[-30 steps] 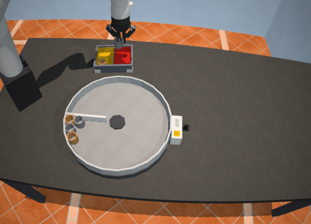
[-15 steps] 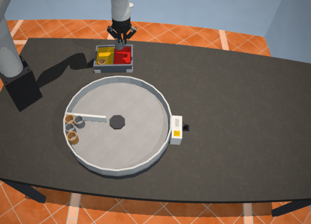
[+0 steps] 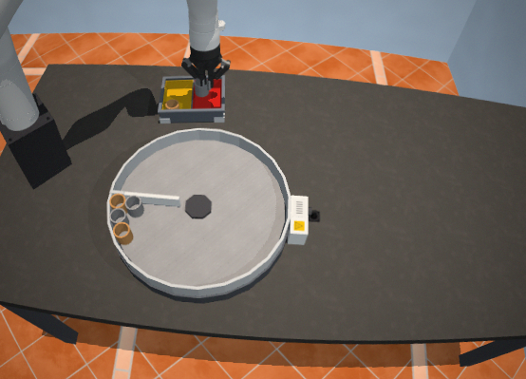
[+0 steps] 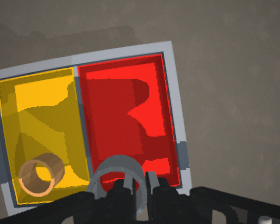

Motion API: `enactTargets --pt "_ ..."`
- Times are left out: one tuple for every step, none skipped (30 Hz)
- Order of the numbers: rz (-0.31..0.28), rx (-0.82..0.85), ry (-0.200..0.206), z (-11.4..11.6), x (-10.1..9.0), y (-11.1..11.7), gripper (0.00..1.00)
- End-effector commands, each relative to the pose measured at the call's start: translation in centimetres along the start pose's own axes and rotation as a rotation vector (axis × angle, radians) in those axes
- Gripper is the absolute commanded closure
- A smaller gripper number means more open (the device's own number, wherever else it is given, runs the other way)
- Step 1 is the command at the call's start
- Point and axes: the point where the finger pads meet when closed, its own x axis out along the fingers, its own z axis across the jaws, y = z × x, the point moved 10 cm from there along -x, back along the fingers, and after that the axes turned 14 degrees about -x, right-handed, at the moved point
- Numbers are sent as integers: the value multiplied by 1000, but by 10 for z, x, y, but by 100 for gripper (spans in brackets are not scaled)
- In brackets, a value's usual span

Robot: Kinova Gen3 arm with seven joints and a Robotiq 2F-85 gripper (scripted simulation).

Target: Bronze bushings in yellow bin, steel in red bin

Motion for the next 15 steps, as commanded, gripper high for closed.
enactTargets --pt "-2 2 5 -1 13 -1 100" --pt "-2 2 5 -1 19 -1 100" --pt "-2 2 5 -1 24 -1 100" --pt "-2 2 5 -1 30 -1 100" --pt "-2 2 5 -1 30 -1 100" --pt "-2 2 5 -1 30 -1 100" --pt "-2 2 5 -1 30 -1 100" --pt "-2 2 5 -1 30 -1 100" --pt "-2 2 5 -1 30 -1 100" --pt "-2 2 5 -1 30 -1 100" --pt "-2 2 5 -1 30 -1 100" --pt "-2 2 5 -1 30 -1 100" --pt "-2 2 5 -1 30 -1 100" --pt "-2 2 5 -1 30 -1 100" --pt "-2 2 5 -1 30 -1 100"
